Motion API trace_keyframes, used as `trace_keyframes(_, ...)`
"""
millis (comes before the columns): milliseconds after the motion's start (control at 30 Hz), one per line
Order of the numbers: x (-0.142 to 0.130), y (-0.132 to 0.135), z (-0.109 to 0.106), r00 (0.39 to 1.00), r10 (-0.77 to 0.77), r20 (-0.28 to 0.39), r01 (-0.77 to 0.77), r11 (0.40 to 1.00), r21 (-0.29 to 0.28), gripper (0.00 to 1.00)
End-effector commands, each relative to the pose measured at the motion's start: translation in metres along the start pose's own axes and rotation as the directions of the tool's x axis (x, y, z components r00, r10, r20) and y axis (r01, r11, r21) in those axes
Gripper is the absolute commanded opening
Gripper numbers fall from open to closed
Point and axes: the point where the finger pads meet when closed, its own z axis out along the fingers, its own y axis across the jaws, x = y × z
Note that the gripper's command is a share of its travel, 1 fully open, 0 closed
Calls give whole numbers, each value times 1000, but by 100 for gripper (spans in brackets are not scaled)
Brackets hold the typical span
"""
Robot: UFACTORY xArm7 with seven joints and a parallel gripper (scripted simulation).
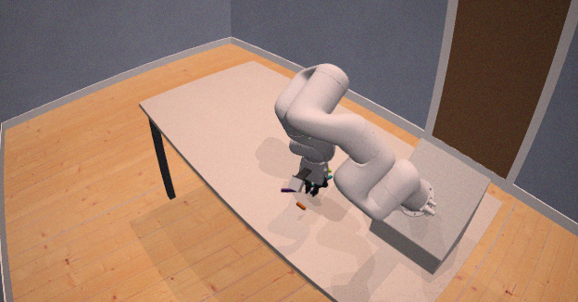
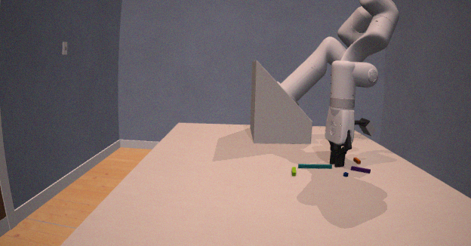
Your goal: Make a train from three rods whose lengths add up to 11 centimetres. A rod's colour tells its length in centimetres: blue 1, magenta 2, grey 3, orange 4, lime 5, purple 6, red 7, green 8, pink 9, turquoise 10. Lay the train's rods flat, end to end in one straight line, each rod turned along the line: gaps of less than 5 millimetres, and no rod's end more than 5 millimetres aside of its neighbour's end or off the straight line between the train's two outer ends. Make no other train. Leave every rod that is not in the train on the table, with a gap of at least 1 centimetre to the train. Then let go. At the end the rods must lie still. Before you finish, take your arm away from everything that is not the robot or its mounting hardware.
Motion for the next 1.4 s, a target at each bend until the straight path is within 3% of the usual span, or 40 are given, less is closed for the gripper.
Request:
trace_keyframes(0, -1, 1, -1, 1000, 1, 2, -1, 1000, -3, 24)
trace_keyframes(833, -1, 1, -1, 1000, 1, 2, -1, 1000, -3, 24)
trace_keyframes(867, -1, 1, -1, 1000, 1, 2, -1, 1000, -3, 4)
trace_keyframes(1367, -1, 1, -1, 1000, 1, 2, -1, 1000, -3, 4)
